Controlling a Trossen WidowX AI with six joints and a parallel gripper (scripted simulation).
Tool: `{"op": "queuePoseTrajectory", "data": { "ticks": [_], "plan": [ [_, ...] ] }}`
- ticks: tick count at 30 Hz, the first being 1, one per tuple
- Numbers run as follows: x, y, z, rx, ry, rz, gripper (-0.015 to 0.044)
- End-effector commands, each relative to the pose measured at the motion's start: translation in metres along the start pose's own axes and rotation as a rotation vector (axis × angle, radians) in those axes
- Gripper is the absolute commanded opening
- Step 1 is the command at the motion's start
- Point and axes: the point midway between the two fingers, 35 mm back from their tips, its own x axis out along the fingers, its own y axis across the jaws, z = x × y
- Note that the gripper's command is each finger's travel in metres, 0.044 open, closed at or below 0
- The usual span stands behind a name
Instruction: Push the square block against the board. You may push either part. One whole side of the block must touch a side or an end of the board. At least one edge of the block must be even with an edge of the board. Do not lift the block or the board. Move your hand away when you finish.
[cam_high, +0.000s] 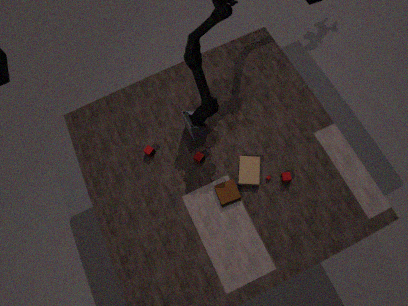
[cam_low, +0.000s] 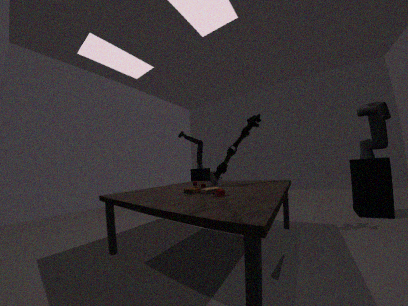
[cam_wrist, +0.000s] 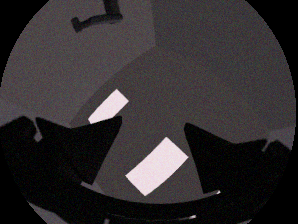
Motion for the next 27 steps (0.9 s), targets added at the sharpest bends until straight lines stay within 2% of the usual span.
{"op": "queuePoseTrajectory", "data": {
  "ticks": [1,4,15,27],
  "plan": [
    [0.000,0.000,0.000,0.000,0.000,0.000,0.0374],
    [0.000,0.008,0.000,-0.002,0.000,0.019,0.0295],
    [-0.022,0.135,-0.018,-0.009,0.030,0.323,0.0006],
    [-0.081,0.263,-0.063,0.034,0.152,0.643,0.0000]
  ]
}}
